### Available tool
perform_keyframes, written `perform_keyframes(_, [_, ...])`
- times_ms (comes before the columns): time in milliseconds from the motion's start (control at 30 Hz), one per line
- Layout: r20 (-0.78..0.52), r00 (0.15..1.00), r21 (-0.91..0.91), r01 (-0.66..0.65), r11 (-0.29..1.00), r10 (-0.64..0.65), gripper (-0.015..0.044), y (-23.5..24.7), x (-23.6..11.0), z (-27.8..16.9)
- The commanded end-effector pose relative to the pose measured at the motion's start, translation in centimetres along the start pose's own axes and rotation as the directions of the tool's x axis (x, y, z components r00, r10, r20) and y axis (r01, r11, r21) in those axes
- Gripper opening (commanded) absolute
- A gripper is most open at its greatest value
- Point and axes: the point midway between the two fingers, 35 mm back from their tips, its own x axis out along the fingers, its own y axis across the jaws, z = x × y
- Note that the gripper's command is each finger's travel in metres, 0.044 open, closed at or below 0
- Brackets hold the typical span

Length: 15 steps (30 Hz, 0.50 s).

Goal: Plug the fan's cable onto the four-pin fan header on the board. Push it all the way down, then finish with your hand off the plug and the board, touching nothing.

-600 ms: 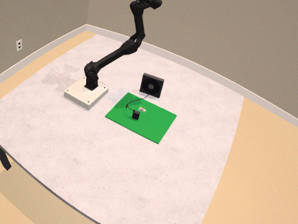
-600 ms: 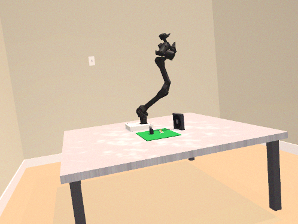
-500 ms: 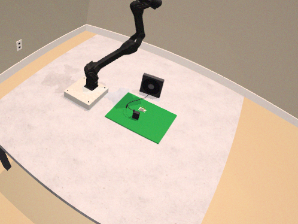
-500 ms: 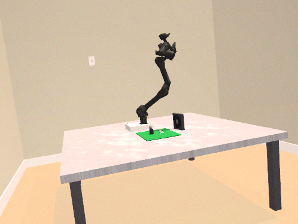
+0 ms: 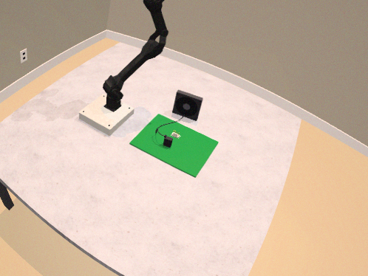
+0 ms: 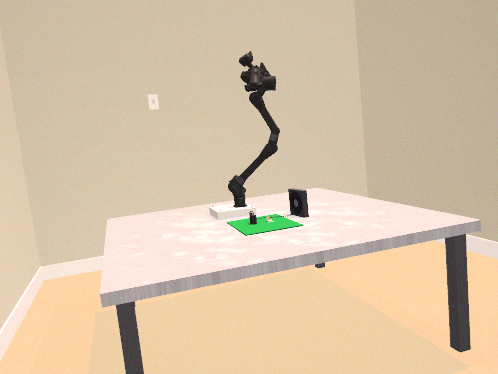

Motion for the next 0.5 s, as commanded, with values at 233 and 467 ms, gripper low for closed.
perform_keyframes(233, [0.375,0.835,0.080,0.404,0.911,-0.403,0.0440,-11.5,-2.1,14.6])
perform_keyframes(467, [0.512,0.593,0.211,0.614,0.760,-0.621,0.0440,-18.7,-8.1,20.6])
